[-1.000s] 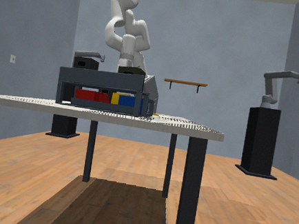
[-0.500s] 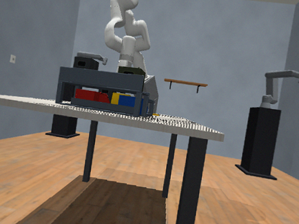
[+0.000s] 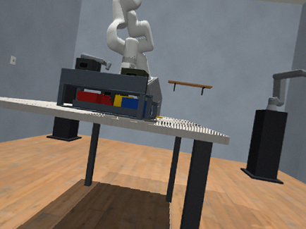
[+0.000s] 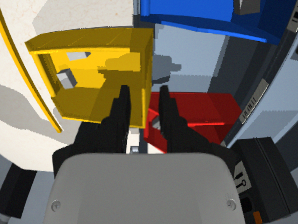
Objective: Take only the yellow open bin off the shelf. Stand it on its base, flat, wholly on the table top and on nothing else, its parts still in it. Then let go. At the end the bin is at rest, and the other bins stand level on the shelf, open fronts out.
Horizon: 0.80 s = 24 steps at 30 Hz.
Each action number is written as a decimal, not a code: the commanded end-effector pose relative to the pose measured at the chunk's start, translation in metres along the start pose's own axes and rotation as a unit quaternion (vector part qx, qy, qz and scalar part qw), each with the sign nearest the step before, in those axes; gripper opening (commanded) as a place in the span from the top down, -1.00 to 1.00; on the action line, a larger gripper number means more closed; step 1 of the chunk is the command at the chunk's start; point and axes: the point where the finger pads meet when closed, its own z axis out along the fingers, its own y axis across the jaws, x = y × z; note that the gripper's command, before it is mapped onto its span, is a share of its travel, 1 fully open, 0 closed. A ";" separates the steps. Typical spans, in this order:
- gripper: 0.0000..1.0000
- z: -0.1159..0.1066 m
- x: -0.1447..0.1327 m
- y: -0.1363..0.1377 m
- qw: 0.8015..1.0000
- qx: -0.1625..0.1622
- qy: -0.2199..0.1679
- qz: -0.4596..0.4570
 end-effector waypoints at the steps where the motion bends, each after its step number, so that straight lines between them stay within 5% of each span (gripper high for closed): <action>1: 0.35 0.006 0.000 0.000 1.000 -0.001 0.000 0.000; 24: 0.35 0.018 0.000 0.000 1.000 -0.001 0.000 0.000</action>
